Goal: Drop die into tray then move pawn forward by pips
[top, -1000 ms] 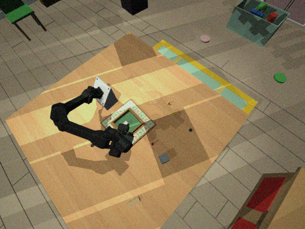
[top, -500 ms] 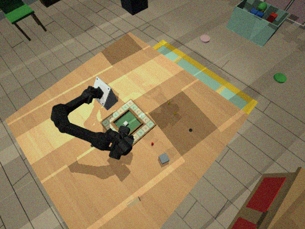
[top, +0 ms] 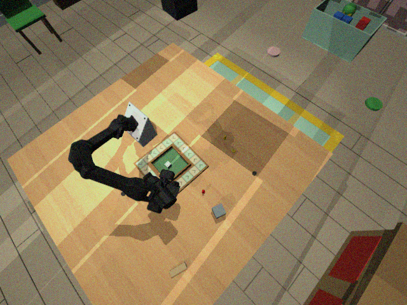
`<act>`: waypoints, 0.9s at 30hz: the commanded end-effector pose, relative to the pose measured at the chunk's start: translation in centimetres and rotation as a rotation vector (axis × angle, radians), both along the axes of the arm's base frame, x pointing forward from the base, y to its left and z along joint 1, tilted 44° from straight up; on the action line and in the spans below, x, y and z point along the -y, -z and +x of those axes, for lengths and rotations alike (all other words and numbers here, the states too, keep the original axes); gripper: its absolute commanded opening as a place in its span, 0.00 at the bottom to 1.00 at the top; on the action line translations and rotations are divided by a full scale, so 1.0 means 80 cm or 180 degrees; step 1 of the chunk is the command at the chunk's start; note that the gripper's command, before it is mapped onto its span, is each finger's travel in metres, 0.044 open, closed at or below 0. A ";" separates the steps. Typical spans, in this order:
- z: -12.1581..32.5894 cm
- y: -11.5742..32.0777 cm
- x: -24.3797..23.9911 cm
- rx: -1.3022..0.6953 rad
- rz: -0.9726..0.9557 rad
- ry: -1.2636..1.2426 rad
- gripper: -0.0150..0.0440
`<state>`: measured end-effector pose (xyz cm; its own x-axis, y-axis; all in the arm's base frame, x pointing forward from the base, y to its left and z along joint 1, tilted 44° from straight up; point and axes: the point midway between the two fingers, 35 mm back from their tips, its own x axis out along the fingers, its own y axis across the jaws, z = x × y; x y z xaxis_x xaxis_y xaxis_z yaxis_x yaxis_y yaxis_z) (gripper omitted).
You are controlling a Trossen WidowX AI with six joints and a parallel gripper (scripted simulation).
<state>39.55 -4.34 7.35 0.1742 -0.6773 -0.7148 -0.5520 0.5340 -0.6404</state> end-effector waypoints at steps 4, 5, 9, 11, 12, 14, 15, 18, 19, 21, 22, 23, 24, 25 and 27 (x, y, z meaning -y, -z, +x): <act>-0.002 0.018 0.014 -0.0063 -0.0016 0.0006 0.59; -0.001 0.019 0.015 -0.0063 -0.0016 0.0006 0.59; -0.001 0.024 0.020 -0.0063 -0.0018 0.0006 0.59; -0.001 0.024 0.020 -0.0063 -0.0018 0.0006 0.59; -0.001 0.024 0.020 -0.0063 -0.0018 0.0006 0.59; -0.001 0.024 0.020 -0.0063 -0.0018 0.0006 0.55; -0.001 0.024 0.020 -0.0063 -0.0018 0.0006 0.50; -0.001 0.024 0.020 -0.0063 -0.0018 0.0006 0.37; -0.001 0.024 0.020 -0.0063 -0.0018 0.0006 0.36; -0.001 0.024 0.020 -0.0063 -0.0018 0.0006 0.34; -0.001 0.024 0.020 -0.0063 -0.0018 0.0006 0.33; -0.001 0.024 0.020 -0.0063 -0.0018 0.0006 0.31; -0.001 0.024 0.020 -0.0063 -0.0018 0.0006 0.30; -0.001 0.024 0.020 -0.0063 -0.0018 0.0006 0.29; -0.001 0.024 0.020 -0.0063 -0.0018 0.0006 0.27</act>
<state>39.63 -5.88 5.67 0.1648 -0.6816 -0.7129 -0.5567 0.5324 -0.6377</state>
